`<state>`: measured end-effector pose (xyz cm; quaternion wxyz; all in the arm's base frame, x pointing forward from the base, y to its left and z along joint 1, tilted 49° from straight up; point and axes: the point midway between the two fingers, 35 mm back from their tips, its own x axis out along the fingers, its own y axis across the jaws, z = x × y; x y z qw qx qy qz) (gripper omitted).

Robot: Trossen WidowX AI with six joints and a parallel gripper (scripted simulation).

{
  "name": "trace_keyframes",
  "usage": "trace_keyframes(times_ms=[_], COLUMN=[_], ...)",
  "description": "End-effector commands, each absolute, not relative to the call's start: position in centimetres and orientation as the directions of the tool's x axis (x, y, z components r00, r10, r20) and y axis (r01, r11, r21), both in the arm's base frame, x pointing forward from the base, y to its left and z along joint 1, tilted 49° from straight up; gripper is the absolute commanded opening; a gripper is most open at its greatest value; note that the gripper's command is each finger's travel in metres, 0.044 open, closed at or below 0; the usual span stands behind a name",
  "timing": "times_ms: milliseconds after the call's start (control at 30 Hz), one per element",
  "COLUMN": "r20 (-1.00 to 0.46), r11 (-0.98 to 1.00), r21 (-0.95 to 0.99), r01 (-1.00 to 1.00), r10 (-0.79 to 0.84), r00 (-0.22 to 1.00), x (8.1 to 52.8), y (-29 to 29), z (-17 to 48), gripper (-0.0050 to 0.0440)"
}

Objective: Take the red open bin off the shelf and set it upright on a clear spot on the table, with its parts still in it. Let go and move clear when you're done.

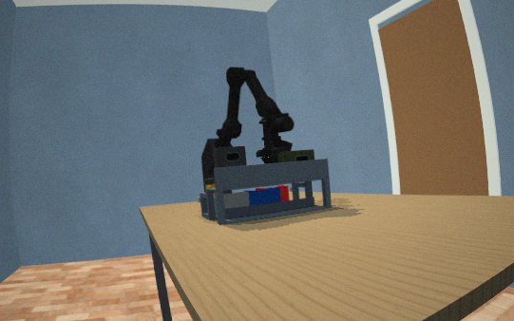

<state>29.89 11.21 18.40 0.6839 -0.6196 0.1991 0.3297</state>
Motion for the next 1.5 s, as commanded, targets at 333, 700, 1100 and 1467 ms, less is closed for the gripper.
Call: trace_keyframes(times_ms=[333, 700, 1100, 1467], r20=[-0.642, -0.641, -0.641, -0.641], r11=[0.034, 0.035, 0.035, 0.035], r21=[-0.748, -0.749, -0.749, -0.749], r01=[-0.663, -0.662, -0.662, -0.662], r10=[0.214, 0.214, 0.215, 0.215], r00=[0.736, 0.737, 0.737, 0.737], x=[29.2, 29.9, 30.3, 30.3], y=[11.0, 11.2, 11.3, 11.3], z=[20.7, 20.2, 19.8, 19.8], gripper=[0.0150, 0.0150, 0.0150, 0.0150])
